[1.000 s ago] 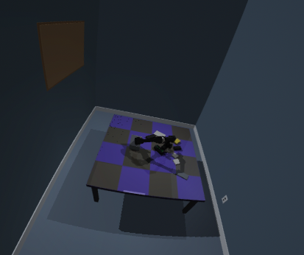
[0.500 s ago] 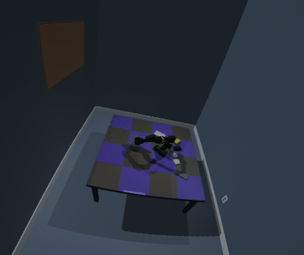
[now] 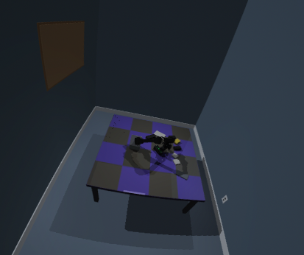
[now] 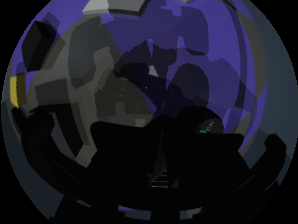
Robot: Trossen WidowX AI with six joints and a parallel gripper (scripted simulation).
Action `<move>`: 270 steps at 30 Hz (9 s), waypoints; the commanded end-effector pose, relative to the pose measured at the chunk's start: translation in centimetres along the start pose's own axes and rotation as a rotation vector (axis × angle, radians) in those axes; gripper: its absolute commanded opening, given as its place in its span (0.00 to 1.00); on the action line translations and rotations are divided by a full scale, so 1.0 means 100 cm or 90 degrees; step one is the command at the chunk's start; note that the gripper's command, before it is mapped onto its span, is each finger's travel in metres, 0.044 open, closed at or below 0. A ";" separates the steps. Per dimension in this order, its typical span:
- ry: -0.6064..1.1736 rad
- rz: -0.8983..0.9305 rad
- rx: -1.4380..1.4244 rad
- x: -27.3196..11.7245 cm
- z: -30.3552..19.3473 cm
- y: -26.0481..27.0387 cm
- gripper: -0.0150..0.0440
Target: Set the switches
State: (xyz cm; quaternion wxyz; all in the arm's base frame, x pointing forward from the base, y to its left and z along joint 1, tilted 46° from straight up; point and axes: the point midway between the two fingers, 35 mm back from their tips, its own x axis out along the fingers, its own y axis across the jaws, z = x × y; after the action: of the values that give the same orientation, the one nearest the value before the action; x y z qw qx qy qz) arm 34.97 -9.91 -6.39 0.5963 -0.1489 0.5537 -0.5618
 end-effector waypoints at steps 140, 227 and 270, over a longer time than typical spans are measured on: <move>0.012 0.351 0.315 0.021 -0.128 -0.056 0.25; 0.011 0.352 0.316 0.008 -0.111 -0.011 0.25; 0.009 0.342 0.531 -0.042 -0.125 -0.031 0.25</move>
State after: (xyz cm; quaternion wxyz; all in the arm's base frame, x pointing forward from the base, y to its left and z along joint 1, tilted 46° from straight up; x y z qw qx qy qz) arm 23.51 -2.07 -6.03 0.7247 0.2421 0.3203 -0.5600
